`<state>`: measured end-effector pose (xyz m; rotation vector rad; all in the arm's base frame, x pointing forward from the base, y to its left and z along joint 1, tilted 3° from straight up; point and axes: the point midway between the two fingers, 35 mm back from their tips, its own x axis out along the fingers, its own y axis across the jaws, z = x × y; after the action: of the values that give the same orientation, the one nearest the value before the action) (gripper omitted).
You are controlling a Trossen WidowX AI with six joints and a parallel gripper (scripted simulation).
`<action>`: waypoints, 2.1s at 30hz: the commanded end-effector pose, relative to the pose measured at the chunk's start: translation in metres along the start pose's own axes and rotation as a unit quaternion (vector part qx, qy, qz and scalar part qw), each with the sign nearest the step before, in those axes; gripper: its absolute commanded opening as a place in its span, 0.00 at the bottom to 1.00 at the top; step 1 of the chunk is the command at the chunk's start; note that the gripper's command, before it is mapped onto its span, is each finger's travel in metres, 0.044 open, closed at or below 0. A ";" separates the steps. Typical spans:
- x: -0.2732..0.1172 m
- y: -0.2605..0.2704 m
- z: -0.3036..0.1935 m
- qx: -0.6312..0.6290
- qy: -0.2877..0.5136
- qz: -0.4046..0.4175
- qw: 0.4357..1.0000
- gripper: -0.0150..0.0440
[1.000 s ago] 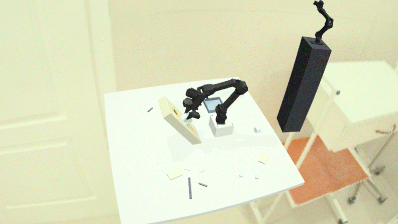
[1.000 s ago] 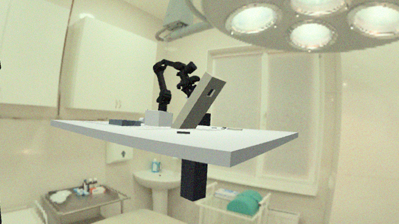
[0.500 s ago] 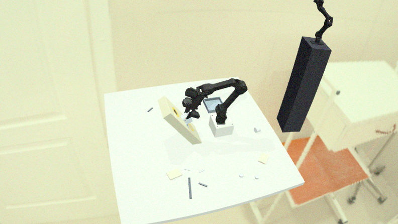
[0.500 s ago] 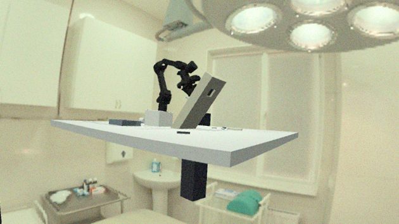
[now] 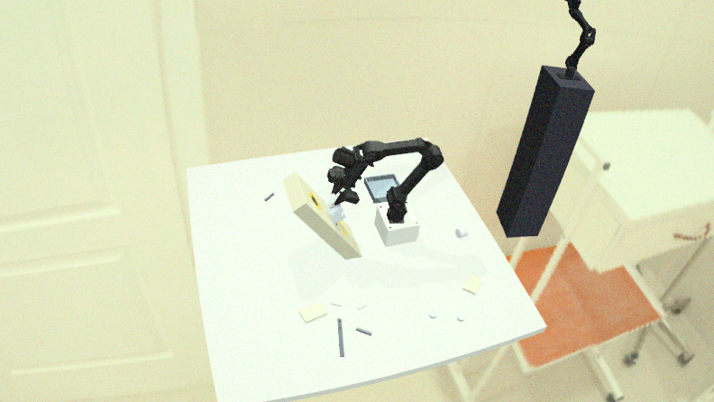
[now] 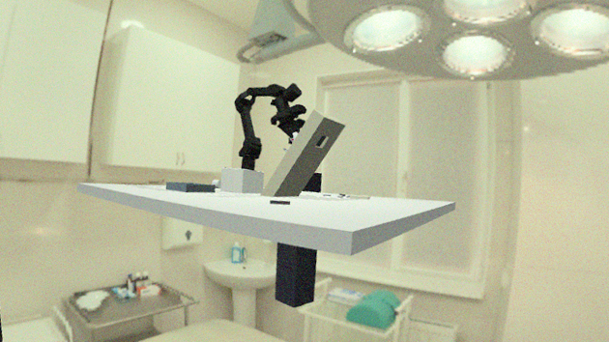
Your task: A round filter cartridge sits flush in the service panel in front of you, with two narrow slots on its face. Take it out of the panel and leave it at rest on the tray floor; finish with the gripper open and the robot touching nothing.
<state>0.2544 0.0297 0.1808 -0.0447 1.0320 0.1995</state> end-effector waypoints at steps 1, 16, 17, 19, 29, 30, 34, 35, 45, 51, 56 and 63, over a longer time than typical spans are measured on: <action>-0.027 0.000 0.004 -0.003 -0.007 0.001 1.000 0.25; -0.058 -0.015 0.004 -0.005 -0.002 -0.001 1.000 0.25; -0.057 -0.018 0.004 -0.005 -0.001 -0.001 1.000 0.25; -0.055 -0.025 0.005 -0.005 0.000 -0.001 1.000 0.25; -0.050 -0.059 0.005 -0.006 0.000 -0.002 1.000 0.25; -0.049 -0.062 0.005 -0.006 0.000 -0.002 1.000 0.25; -0.048 -0.077 0.004 -0.006 -0.003 -0.003 1.000 0.25; -0.048 -0.081 0.003 -0.006 -0.003 -0.003 1.000 0.25; -0.049 -0.108 -0.010 0.072 0.004 -0.048 0.996 0.25; -0.053 -0.138 -0.026 0.154 0.006 -0.095 0.984 0.25; -0.058 -0.162 -0.042 0.220 0.005 -0.134 0.966 0.25; -0.067 -0.189 -0.064 0.305 0.001 -0.184 0.934 0.25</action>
<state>0.2116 -0.1578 0.1962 0.2700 1.0467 -0.3654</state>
